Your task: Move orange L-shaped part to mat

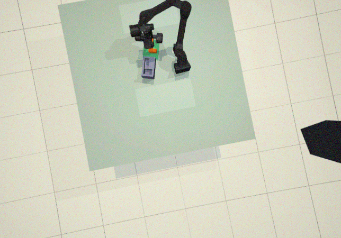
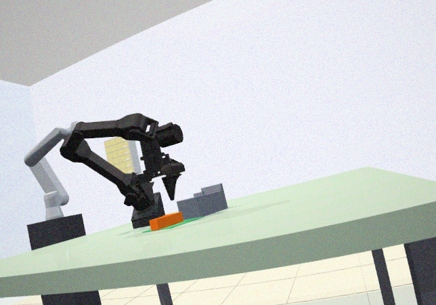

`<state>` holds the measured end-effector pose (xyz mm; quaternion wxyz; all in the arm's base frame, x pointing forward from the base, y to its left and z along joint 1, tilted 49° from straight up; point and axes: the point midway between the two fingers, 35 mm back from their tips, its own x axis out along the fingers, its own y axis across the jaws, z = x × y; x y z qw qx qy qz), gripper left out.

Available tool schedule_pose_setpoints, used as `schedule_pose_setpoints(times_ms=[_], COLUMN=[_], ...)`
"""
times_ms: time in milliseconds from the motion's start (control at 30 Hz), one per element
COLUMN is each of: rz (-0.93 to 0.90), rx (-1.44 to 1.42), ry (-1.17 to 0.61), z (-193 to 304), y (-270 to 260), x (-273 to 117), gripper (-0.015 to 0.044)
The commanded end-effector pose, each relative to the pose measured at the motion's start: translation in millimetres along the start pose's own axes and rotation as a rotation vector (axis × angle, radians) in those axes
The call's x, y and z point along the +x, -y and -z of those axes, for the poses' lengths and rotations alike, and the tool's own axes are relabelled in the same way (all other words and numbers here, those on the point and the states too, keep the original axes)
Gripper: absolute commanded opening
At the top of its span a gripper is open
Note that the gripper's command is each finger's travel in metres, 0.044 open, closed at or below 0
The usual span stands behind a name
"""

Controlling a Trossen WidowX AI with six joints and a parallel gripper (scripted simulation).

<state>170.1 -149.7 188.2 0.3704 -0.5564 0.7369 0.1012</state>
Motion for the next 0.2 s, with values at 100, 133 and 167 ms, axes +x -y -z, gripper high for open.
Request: schedule_pose_setpoints(times_ms=[100, 133, 167], rz=[0.0, 0.0, 0.0], rx=[0.0, 0.0, 0.0], ry=[0.0, 0.0, 0.0], z=[0.0, 0.0, 0.0], y=[0.0, 0.0, 0.0], x=[0.0, 0.0, 0.0], gripper=[0.04, 0.04, 0.04])
